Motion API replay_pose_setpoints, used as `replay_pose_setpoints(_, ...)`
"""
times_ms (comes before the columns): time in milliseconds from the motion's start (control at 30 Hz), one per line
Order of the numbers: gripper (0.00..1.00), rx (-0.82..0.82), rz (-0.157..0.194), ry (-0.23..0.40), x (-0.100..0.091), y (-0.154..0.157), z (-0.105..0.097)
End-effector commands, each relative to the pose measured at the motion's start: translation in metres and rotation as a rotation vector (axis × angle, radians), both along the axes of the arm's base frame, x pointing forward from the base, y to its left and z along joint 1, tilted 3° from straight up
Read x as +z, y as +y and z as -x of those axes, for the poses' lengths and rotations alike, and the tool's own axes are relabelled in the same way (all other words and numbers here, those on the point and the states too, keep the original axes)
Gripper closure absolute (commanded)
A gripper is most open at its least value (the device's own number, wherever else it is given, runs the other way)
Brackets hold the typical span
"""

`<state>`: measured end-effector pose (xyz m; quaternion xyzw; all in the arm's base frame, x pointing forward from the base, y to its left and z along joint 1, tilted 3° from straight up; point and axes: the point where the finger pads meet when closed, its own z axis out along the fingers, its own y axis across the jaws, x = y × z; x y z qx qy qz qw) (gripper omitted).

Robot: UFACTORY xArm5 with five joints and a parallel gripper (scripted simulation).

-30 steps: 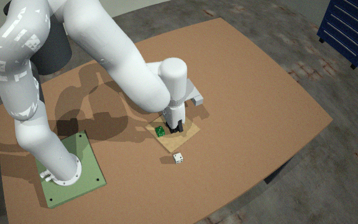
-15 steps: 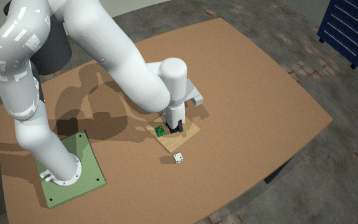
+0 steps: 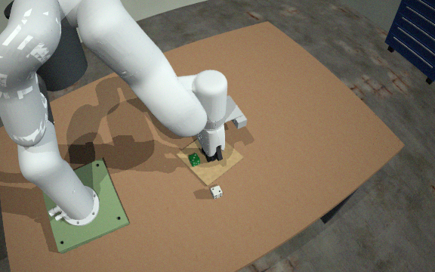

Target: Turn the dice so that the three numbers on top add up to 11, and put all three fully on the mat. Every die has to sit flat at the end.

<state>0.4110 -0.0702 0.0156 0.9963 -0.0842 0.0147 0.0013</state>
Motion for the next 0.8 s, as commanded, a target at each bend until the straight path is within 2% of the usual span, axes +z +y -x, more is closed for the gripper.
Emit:
replay_pose_setpoints(0, 0.79, 0.0, 0.001, -0.003, 0.0011, -0.0002, -0.0013)
replay_pose_setpoints(133, 0.79, 0.0, 0.001, -0.003, 0.0011, -0.0002, -0.0013)
replay_pose_setpoints(167, 0.75, 0.0, 0.001, -0.003, 0.0011, -0.0002, -0.0013)
replay_pose_setpoints(333, 0.71, 0.0, 0.001, -0.003, 0.0011, -0.0002, -0.0013)
replay_pose_setpoints(367, 0.67, 0.0, 0.001, -0.003, 0.0011, -0.0002, -0.0013)
replay_pose_setpoints(433, 0.67, 0.0, 0.001, -0.003, 0.0011, -0.0002, -0.0013)
replay_pose_setpoints(467, 0.63, 0.0, 0.001, -0.003, 0.0011, -0.0002, -0.0013)
replay_pose_setpoints(767, 0.58, 0.0, 0.001, -0.003, 0.0011, -0.0002, -0.0013)
